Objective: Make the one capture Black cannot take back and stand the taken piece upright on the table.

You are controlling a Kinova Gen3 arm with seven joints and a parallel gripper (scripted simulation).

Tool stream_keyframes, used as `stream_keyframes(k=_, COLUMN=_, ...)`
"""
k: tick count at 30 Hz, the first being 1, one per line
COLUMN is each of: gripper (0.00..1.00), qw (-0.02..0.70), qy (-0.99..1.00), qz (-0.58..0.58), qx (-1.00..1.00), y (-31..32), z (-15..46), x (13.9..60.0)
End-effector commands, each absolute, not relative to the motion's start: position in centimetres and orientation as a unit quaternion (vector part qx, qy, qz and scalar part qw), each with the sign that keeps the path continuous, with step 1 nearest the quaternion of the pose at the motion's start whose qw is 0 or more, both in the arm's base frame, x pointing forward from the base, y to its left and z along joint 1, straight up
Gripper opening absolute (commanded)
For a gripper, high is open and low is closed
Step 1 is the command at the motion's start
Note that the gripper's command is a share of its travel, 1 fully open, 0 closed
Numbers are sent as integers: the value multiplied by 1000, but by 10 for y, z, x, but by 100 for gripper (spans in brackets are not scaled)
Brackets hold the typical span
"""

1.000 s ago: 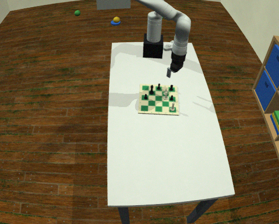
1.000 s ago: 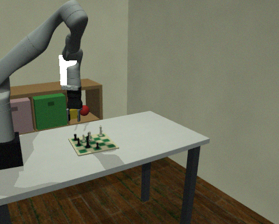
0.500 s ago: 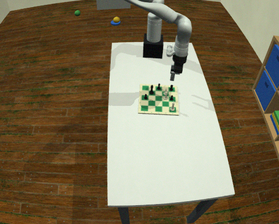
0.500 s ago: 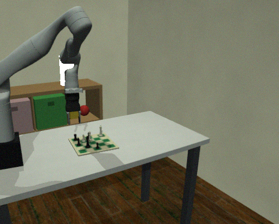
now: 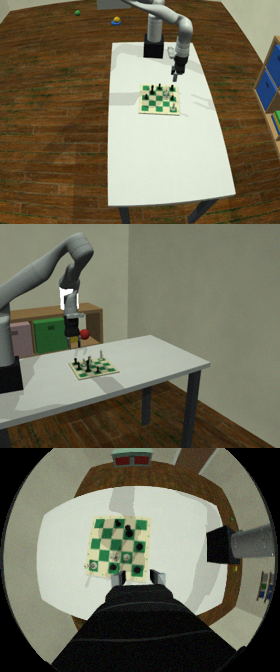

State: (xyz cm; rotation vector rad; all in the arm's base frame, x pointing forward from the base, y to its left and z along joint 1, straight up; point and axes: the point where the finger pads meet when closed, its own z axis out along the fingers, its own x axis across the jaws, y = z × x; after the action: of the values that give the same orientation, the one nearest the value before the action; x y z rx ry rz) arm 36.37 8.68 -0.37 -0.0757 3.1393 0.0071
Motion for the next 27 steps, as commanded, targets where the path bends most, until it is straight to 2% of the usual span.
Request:
stream_keyframes(k=1, gripper=100, qw=1, qy=1000, qz=3, qx=-26, y=87, z=-4, x=364)
stream_keyframes(k=2, gripper=100, qw=1, qy=1000, qz=3, qx=-26, y=87, z=-4, x=364)
stream_keyframes(k=3, gripper=73, qw=1, qy=1000, qz=3, qx=-26, y=87, z=-4, x=364)
stream_keyframes(k=27, gripper=73, qw=1, qy=1000, qz=3, qx=-26, y=87, z=-4, x=364)
